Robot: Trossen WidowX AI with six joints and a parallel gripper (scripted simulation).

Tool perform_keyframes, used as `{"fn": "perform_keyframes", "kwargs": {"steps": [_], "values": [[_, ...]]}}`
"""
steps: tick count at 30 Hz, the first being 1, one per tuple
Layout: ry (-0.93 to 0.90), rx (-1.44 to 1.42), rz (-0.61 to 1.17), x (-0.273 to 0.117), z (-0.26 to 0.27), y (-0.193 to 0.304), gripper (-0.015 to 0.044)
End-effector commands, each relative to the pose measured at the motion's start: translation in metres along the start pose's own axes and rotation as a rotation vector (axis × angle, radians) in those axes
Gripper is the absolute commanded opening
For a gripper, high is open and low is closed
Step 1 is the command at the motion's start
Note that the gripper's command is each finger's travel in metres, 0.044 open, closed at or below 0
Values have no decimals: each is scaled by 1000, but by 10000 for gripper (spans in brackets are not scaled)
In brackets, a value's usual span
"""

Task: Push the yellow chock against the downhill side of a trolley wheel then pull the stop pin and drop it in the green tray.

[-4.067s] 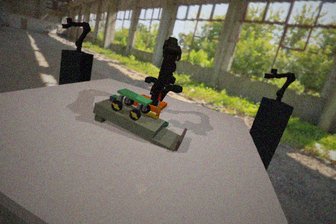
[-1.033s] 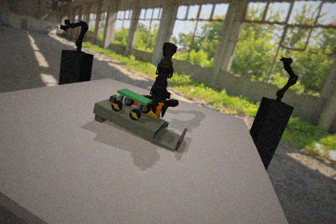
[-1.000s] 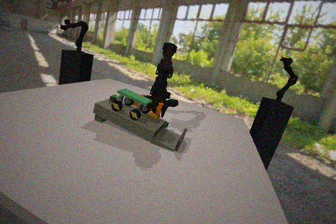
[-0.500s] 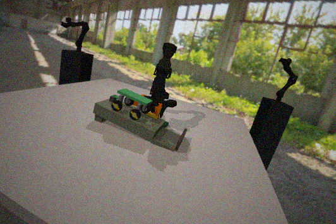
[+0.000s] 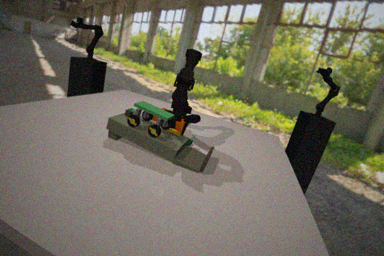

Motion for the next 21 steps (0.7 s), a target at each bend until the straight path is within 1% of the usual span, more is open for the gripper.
{"fn": "perform_keyframes", "kwargs": {"steps": [1,16,21], "values": [[3,-3,-3,2,3,-1,190],[3,-3,-3,7,8,-2,190],[0,1,1,5,7,-1,321]]}}
Point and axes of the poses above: the point midway between the two fingers, 35 mm back from their tips, its own x axis out along the fingers, its own z axis across the jaws, y = z × x, the point moved 3 cm from there along -x, back along the fingers, and after that the axes turned 1 degree about x, right-handed, at the moved point
